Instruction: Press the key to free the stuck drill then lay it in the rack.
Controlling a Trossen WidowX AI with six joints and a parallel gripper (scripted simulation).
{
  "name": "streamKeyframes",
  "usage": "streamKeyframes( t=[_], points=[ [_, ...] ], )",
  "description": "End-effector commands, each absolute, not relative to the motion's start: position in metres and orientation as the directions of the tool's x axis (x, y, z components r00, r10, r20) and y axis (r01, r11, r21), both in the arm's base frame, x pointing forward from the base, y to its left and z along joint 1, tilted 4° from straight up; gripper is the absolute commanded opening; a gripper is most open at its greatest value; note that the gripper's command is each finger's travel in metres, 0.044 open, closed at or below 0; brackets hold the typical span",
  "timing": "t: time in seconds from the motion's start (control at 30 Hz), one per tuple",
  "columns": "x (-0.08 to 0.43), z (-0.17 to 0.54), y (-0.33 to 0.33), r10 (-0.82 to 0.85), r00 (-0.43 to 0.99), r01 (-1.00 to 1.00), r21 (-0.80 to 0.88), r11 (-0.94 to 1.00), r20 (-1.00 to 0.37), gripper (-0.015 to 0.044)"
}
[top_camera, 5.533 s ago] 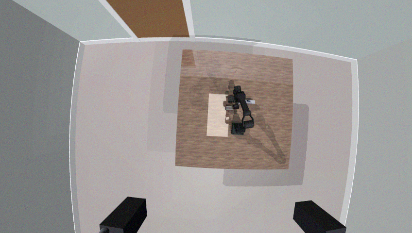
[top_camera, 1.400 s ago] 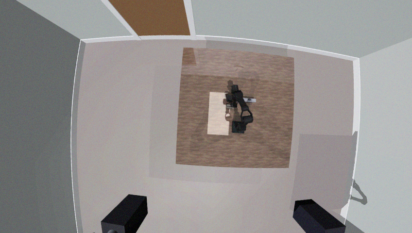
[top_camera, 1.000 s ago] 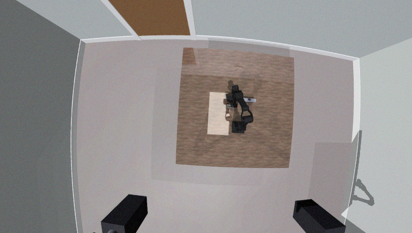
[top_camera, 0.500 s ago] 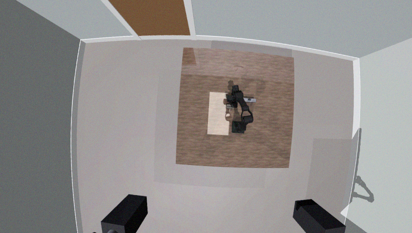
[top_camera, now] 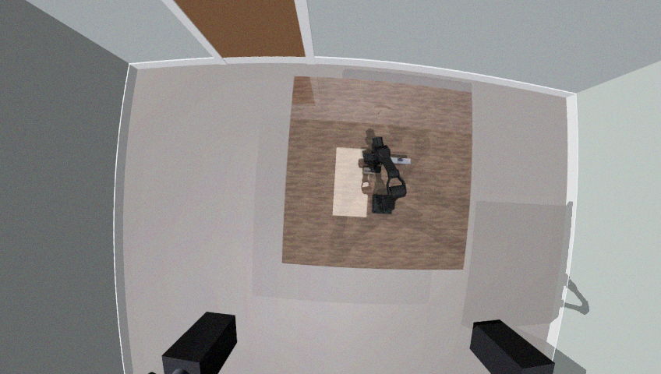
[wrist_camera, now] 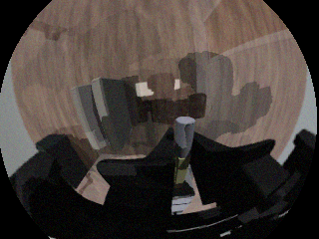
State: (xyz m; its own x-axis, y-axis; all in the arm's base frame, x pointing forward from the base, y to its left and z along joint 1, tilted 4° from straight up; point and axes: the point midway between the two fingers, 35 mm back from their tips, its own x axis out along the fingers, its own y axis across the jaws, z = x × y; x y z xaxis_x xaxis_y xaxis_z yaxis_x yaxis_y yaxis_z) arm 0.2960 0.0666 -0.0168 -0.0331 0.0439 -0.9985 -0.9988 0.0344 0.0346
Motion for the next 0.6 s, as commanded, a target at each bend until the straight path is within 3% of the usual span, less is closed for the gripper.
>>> streamKeyframes(
  t=[0.0,0.57],
  points=[
    [0.2945,-0.0154,0.0665,0.041,-0.036,-0.999,0.038,0.029,-0.998,0.0],
    [0.2934,-0.0135,0.0686,0.041,-0.036,-0.999,0.038,0.029,-0.998,0.0]
  ],
)
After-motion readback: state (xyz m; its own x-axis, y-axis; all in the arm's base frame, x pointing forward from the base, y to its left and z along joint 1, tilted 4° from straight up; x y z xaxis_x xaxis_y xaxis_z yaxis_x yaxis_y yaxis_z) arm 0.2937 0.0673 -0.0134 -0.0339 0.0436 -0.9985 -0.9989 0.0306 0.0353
